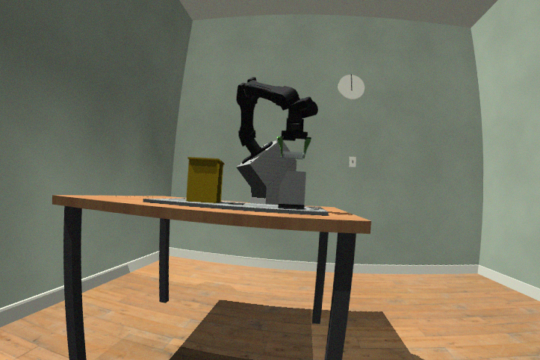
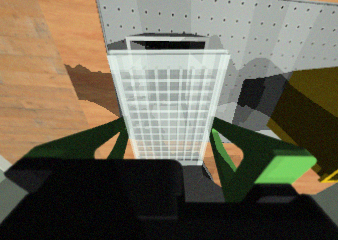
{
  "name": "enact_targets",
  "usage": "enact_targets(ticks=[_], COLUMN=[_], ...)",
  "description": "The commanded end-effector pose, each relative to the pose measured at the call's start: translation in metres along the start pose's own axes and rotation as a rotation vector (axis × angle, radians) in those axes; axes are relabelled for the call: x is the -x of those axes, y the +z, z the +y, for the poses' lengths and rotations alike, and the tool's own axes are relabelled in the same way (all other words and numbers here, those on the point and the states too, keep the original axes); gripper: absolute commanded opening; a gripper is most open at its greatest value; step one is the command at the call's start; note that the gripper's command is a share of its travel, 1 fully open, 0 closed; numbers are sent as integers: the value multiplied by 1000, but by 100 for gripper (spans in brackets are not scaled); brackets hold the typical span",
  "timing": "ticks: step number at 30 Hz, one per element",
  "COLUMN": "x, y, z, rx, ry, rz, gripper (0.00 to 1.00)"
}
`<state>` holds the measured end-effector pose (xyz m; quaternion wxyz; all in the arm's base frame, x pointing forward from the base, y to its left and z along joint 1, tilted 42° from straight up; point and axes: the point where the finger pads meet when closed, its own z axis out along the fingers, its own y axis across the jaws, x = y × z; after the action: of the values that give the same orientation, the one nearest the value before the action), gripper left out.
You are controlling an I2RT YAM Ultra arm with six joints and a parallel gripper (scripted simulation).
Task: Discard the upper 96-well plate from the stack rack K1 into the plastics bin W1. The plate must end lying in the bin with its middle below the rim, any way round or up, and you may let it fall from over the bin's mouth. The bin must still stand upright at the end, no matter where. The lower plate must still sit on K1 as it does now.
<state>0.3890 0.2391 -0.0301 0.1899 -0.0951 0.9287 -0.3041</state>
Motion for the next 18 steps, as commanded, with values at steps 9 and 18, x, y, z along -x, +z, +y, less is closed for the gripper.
enact_targets(ticks=[9, 18], x=[12, 12], y=[-42, -42], z=[1, 1], rx=[37, 36], ry=[24, 24], rz=[-46, -47], gripper=[0, 0])
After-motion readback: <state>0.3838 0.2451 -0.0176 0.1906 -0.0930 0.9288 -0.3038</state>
